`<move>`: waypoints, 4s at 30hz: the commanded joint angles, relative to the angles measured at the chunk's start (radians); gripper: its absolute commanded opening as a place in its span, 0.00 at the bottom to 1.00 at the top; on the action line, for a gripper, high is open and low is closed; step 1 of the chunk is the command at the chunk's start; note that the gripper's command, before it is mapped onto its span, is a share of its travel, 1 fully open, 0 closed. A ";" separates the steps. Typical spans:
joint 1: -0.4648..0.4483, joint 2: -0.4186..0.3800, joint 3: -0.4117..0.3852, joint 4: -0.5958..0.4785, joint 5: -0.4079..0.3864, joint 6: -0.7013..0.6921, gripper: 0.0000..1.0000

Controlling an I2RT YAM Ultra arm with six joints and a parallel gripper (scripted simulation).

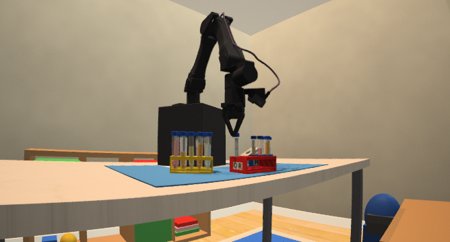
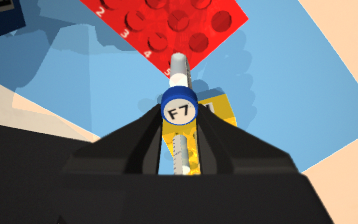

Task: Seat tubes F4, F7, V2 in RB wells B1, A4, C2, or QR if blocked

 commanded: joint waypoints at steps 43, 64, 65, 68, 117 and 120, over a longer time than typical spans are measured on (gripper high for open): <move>0.014 -0.163 -0.022 -0.143 0.002 0.012 0.30; 0.053 -0.259 -0.091 -0.165 -0.006 0.275 0.00; 0.059 -0.262 -0.102 -0.158 -0.007 0.313 0.00; 0.077 -0.272 -0.136 -0.136 -0.009 0.428 0.00; 0.167 -0.289 -0.237 -0.026 0.010 0.607 0.00; 0.168 -0.289 -0.238 -0.026 0.009 0.509 0.00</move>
